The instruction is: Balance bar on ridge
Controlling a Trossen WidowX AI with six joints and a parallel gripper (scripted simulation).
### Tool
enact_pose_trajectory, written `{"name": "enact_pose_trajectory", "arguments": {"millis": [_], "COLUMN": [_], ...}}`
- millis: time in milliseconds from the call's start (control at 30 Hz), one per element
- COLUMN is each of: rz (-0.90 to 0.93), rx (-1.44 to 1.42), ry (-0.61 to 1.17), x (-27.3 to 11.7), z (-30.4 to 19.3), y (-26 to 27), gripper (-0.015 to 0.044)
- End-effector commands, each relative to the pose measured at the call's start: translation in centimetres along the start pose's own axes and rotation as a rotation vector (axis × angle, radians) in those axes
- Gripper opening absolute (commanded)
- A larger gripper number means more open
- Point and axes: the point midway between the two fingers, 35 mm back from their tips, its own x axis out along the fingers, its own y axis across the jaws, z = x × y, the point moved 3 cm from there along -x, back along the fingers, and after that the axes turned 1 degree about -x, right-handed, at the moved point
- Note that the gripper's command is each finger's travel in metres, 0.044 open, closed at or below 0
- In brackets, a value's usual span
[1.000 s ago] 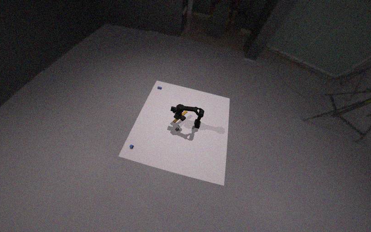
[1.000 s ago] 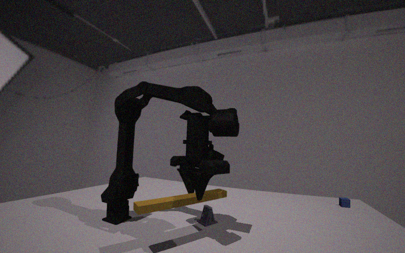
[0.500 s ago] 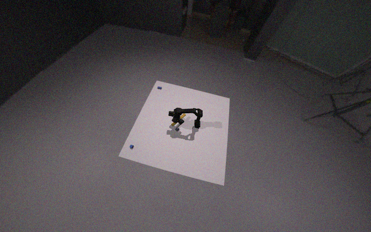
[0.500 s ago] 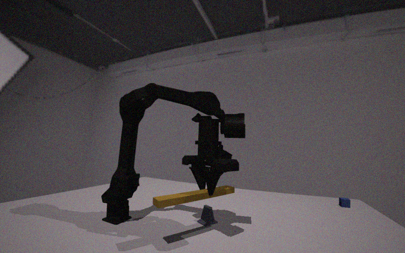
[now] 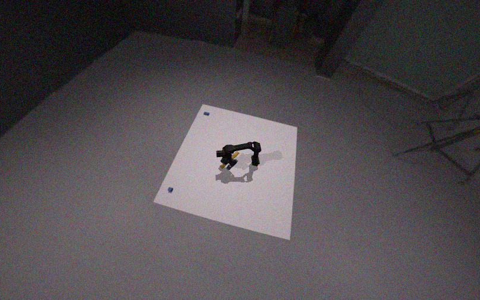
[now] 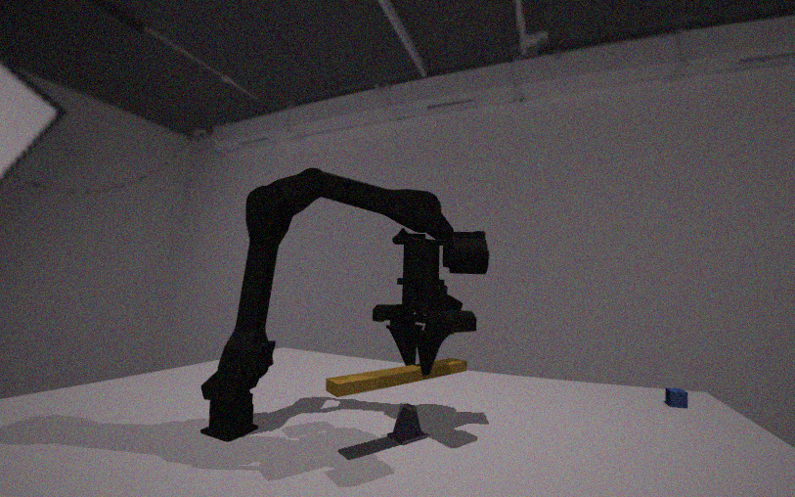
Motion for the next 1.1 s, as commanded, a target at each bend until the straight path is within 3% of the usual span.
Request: {"name": "enact_pose_trajectory", "arguments": {"millis": [0, 1067], "rz": [0.001, 0.003], "rx": [0.002, -0.002], "ry": [-0.001, -0.003], "x": [-0.1, 3.4], "z": [1.3, 3.3], "y": [0.9, 2.6], "gripper": [0.0000, 0.0000]}}
